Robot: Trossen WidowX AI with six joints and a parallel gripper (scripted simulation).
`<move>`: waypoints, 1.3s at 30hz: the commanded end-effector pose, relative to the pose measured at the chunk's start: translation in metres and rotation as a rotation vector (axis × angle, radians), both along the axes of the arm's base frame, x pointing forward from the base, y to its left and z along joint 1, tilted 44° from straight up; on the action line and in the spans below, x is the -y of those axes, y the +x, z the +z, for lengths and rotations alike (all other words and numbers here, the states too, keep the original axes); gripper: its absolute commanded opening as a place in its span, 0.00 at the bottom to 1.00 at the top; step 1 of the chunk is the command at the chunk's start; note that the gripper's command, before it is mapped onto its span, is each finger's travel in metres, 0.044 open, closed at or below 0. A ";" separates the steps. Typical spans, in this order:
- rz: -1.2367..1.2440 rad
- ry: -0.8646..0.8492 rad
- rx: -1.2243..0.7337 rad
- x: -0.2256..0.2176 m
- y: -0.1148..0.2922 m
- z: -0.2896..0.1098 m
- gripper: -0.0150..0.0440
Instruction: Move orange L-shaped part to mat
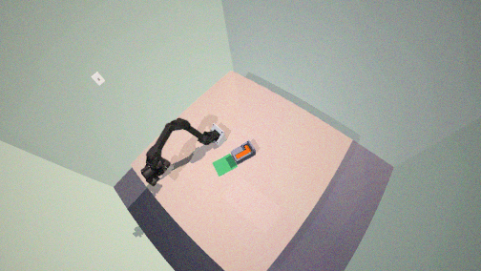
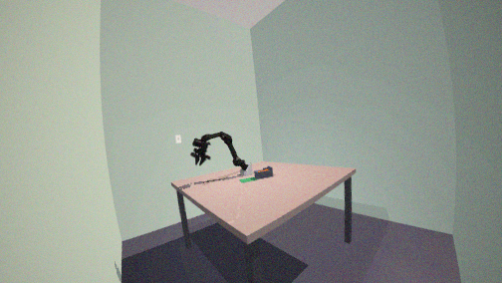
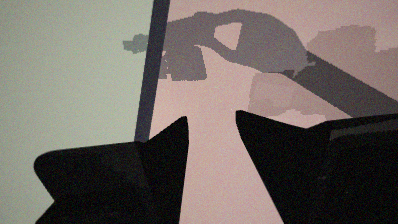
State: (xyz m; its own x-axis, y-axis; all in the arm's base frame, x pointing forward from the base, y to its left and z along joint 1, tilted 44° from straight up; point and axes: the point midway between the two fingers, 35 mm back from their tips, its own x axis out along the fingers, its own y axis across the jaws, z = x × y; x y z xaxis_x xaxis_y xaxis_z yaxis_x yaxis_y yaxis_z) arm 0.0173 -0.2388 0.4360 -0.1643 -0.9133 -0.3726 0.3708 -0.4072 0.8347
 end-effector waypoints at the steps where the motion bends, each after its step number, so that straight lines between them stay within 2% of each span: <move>1: 0.194 0.135 -0.088 0.020 0.061 -0.036 0.56; 4: 0.345 0.232 -0.166 0.023 0.112 -0.068 0.56; 10: 0.624 0.354 -0.364 -0.003 0.197 -0.121 0.56; 16: 0.909 0.466 -0.600 -0.062 0.271 -0.181 0.56; 22: 1.142 0.532 -0.858 -0.137 0.312 -0.241 0.56; 29: 1.360 0.557 -1.220 -0.242 0.325 -0.312 0.56; 33: 1.472 0.546 -1.463 -0.298 0.309 -0.352 0.56; 39: 1.510 0.435 -1.804 -0.371 0.266 -0.404 0.56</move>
State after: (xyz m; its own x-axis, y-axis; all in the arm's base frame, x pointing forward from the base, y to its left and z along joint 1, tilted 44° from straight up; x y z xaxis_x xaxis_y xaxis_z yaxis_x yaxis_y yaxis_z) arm 0.3081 0.1022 0.0565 0.0289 -0.5385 -0.8422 0.5435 0.7155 -0.4389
